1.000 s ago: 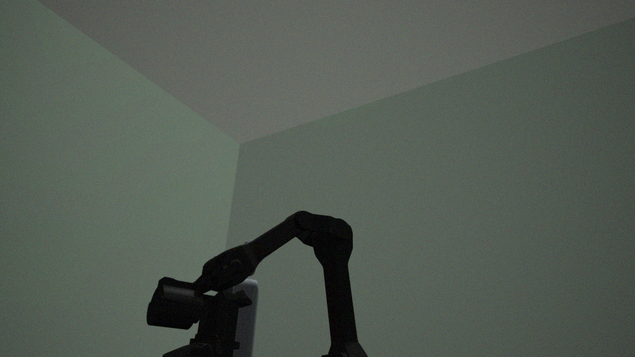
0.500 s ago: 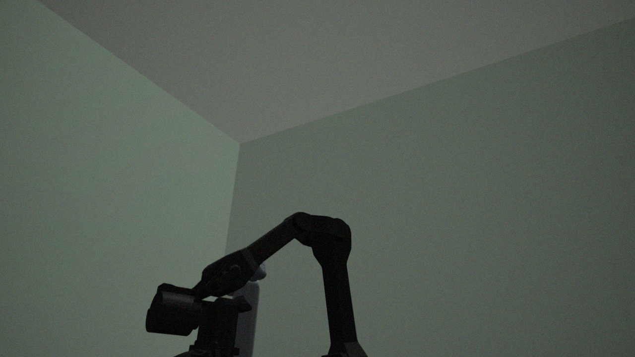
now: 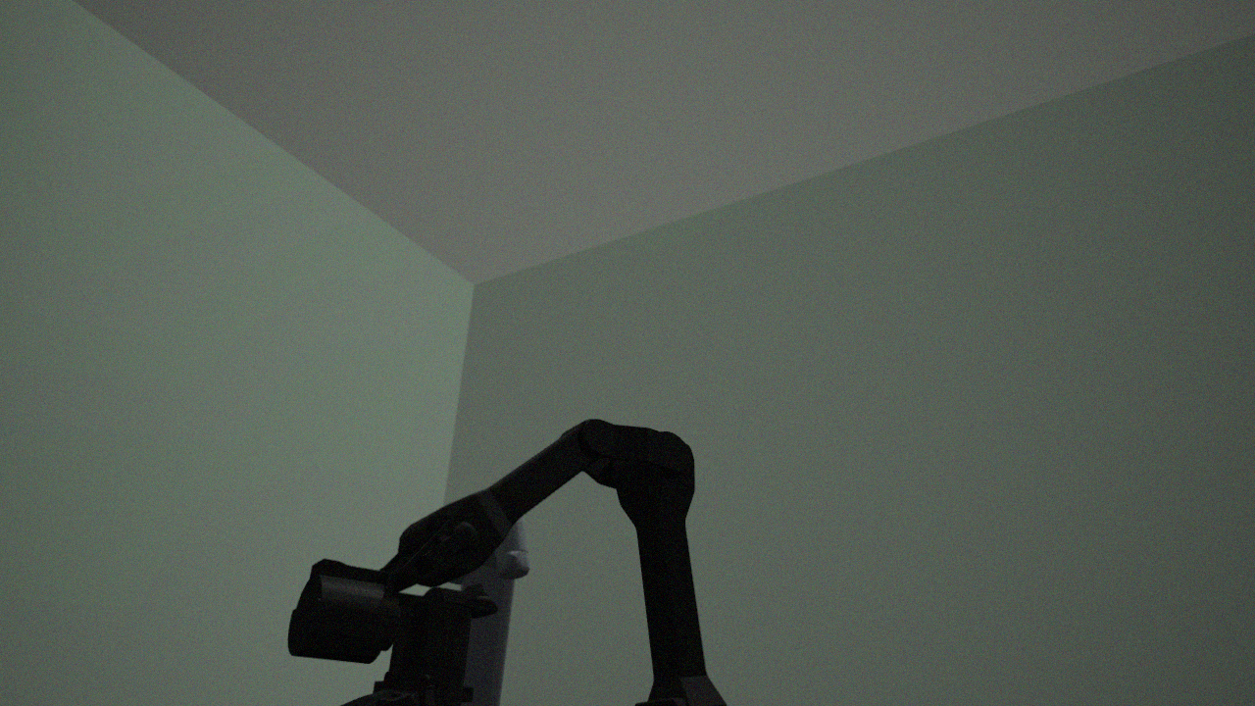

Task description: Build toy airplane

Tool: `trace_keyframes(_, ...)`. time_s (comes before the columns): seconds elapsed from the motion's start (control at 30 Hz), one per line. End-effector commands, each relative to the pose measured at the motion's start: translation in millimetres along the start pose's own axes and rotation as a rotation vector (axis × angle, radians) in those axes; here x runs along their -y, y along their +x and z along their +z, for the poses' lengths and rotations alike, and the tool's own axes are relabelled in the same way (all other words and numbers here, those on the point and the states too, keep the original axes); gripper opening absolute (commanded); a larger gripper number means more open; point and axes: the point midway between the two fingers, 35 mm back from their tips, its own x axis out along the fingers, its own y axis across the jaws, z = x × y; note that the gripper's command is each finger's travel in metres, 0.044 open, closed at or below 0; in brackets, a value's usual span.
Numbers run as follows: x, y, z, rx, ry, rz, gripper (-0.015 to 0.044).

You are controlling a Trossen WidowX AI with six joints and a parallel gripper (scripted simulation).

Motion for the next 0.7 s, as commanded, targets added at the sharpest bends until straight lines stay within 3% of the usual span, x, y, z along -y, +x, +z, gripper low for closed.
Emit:
trace_keyframes(0.0, 0.0, -0.2, -0.1, 0.000, 0.000, 0.000, 0.0424)
trace_keyframes(0.2, 0.2, -2.5, 0.4, 0.000, 0.000, 0.000, 0.0440)
trace_keyframes(0.47, 0.9, -104.2, 0.6, 0.001, -0.004, 0.004, 0.0440)
trace_keyframes(0.67, 3.3, -106.7, 4.9, 0.002, -0.004, 0.004, 0.0440)
